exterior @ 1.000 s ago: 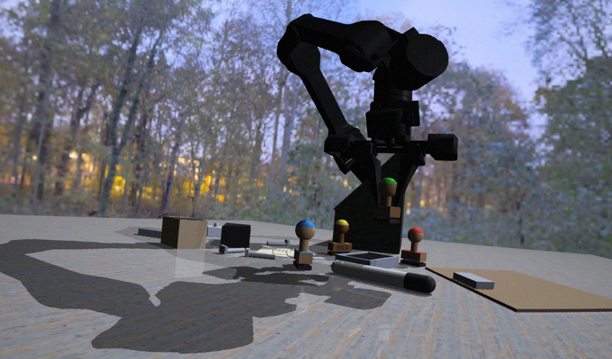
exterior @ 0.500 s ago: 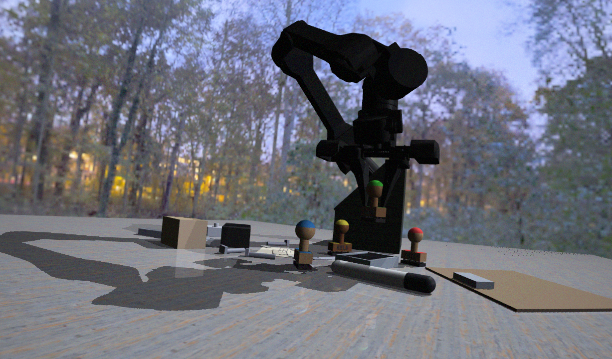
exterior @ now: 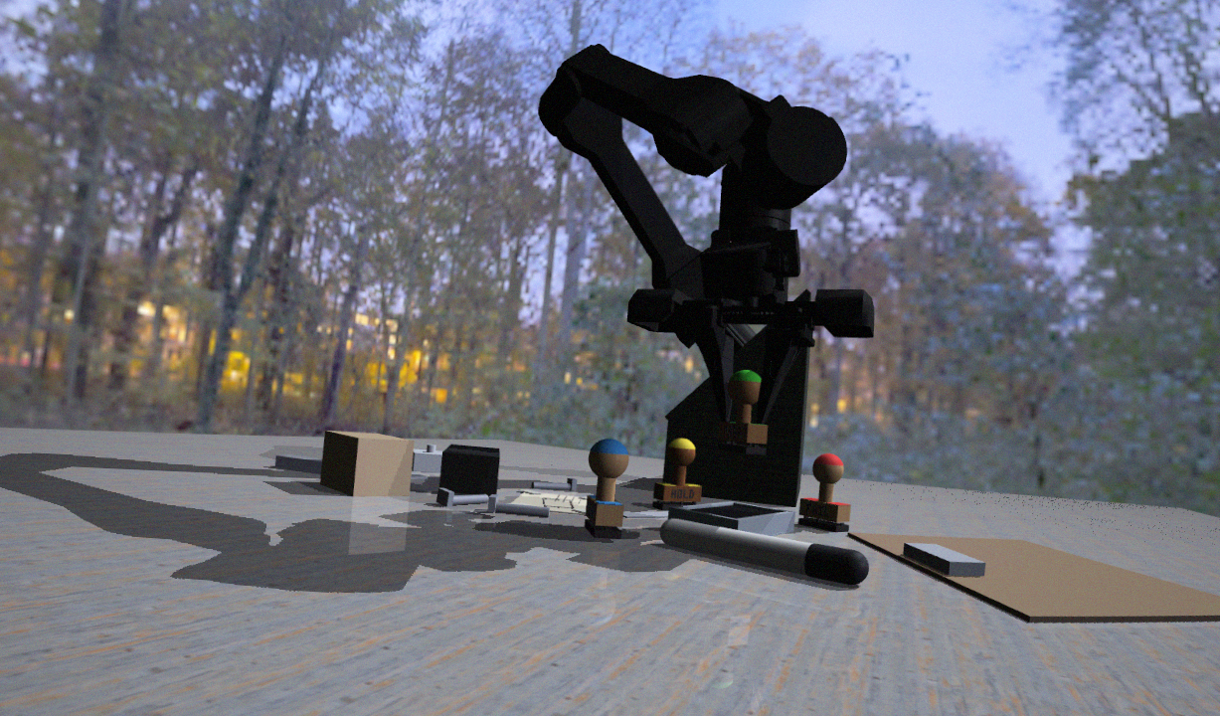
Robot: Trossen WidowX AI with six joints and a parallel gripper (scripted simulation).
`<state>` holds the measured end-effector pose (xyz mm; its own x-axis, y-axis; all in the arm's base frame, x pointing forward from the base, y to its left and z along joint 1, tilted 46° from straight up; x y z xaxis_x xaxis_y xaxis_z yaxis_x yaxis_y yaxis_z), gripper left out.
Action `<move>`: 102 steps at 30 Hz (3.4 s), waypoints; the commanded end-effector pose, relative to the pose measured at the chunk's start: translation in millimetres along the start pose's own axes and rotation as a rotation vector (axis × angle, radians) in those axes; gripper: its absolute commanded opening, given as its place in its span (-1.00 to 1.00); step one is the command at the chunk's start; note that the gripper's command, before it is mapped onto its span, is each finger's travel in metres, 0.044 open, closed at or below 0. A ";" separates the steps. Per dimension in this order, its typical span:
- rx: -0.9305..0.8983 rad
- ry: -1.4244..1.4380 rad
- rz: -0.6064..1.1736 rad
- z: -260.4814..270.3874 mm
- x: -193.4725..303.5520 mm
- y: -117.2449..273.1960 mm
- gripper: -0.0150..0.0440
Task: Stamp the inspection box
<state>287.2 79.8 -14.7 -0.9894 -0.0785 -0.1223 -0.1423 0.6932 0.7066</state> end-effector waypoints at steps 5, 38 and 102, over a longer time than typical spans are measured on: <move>0.004 0.005 -0.001 0.0 -0.1 -5.9 -0.49; 0.005 0.005 -0.002 -0.2 -0.2 -28.0 -0.49; 0.009 -0.001 -0.002 -1.2 0.8 -49.1 -0.49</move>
<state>292.8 46.3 -47.9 -0.9892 -0.0783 -0.1235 -0.1429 0.6968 0.7029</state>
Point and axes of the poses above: the point midway between the two fingers, 35 mm back from their tips, its own y axis back along the fingers, its own z axis across the jaws, x = y × z, the point moved 5 cm from there along y, back along the fingers, and after that the axes turned 1 degree about -y, right-handed, at the moved point
